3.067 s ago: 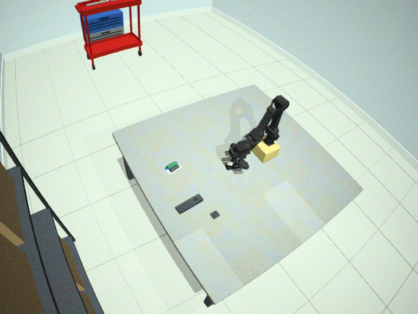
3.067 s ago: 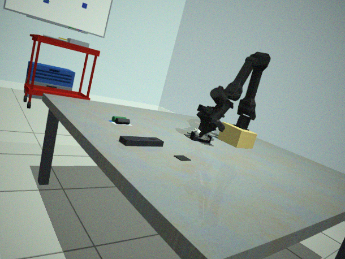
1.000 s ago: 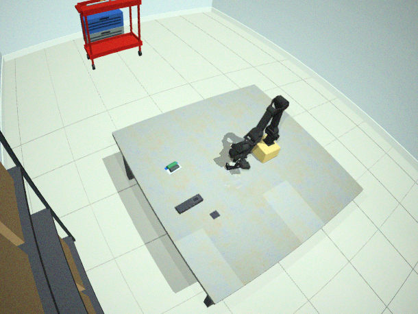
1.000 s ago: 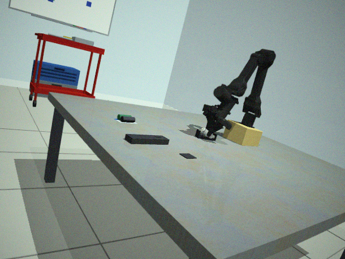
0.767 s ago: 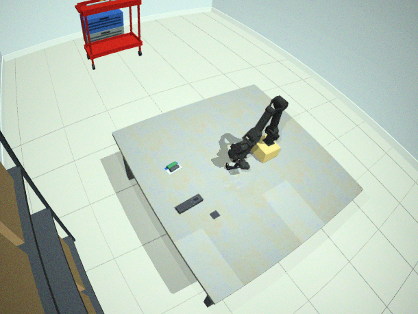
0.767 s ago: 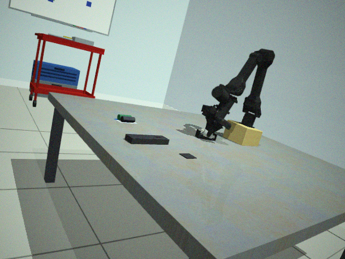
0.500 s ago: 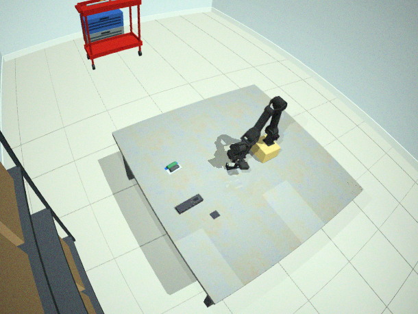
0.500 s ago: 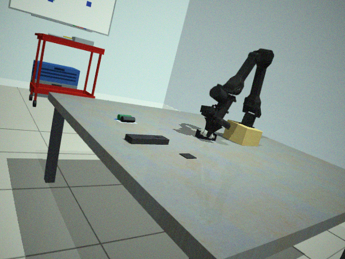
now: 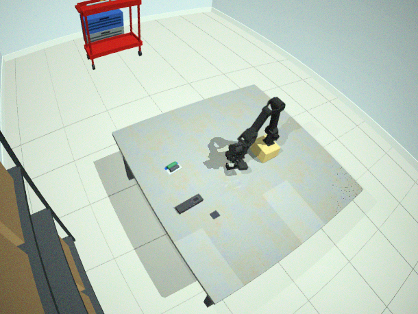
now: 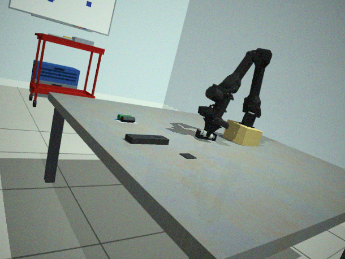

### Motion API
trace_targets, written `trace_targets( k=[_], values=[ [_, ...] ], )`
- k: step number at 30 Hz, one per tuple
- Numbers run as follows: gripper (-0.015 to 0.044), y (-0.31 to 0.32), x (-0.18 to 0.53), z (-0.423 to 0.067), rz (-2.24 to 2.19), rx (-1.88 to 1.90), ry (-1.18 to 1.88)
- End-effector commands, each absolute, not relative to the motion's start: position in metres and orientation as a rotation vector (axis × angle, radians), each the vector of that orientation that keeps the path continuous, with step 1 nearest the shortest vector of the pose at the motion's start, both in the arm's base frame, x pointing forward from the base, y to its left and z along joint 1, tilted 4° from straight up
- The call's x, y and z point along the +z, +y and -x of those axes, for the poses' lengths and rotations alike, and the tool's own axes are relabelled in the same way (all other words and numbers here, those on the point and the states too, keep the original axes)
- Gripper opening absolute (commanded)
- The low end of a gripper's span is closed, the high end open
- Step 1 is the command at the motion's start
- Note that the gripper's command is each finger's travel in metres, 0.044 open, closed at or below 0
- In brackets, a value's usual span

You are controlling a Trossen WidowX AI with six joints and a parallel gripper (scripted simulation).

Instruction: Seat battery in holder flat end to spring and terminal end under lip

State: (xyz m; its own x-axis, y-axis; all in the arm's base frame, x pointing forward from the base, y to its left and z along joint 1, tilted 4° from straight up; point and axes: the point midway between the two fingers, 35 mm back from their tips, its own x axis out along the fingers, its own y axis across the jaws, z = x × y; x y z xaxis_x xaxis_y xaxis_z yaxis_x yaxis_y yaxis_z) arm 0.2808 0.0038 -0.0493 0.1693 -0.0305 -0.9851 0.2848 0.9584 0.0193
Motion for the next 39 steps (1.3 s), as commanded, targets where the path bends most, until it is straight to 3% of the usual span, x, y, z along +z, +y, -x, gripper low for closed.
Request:
trace_targets(
  k=[1,39],
  values=[
    [0.0079,0.0048,-0.0539,-0.2747,-0.219,-0.219,1.439],
    [0.0079,0.0023,-0.0534,-0.2808,-0.260,-0.210,1.641]
  ],
)
